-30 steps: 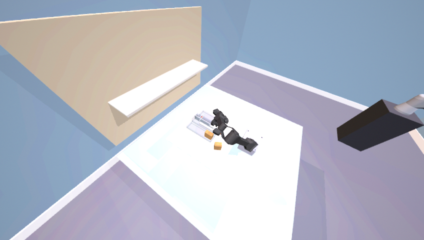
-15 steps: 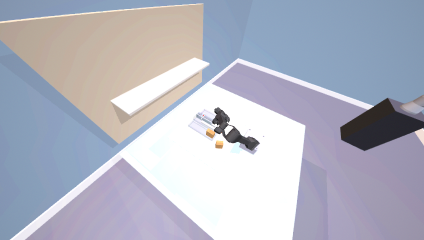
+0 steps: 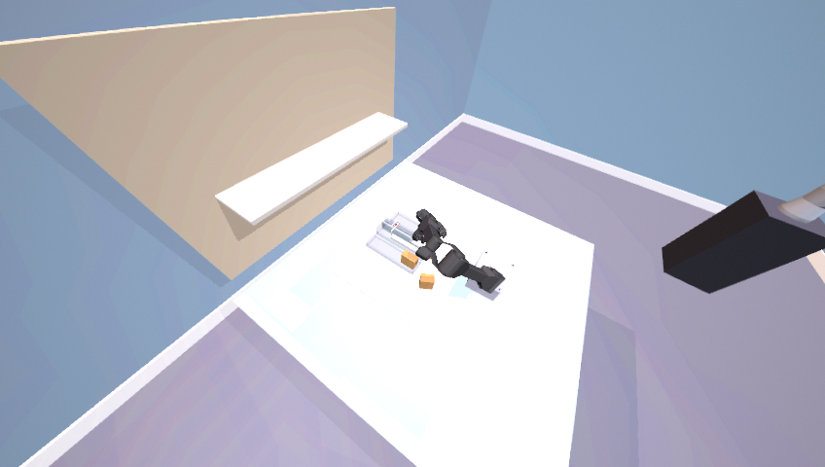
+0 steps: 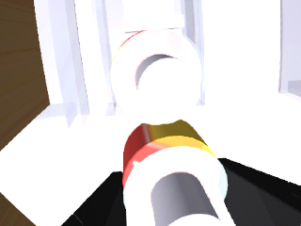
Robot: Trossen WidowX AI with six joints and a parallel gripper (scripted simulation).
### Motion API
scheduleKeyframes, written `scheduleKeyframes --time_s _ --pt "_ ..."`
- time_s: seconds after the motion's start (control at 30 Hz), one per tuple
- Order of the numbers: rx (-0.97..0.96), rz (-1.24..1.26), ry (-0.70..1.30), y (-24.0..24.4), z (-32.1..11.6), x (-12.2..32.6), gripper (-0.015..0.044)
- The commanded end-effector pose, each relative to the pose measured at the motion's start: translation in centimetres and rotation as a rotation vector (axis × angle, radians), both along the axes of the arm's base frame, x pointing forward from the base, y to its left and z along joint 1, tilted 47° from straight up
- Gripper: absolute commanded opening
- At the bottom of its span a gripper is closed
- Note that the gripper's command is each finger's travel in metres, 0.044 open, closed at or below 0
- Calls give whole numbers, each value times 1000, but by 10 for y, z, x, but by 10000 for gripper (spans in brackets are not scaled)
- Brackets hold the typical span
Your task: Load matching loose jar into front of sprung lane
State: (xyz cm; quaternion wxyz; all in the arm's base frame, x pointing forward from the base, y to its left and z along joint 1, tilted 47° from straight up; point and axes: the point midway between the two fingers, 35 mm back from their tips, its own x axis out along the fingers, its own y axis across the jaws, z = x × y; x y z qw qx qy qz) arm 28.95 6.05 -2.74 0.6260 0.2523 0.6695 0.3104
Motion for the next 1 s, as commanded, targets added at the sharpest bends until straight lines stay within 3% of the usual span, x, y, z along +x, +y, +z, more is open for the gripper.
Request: scheduleKeyframes --time_s 0.0,0.97 --pt "2 -6 -9 0 1 6 0" --pt "2 -6 -9 1 1 18 0"
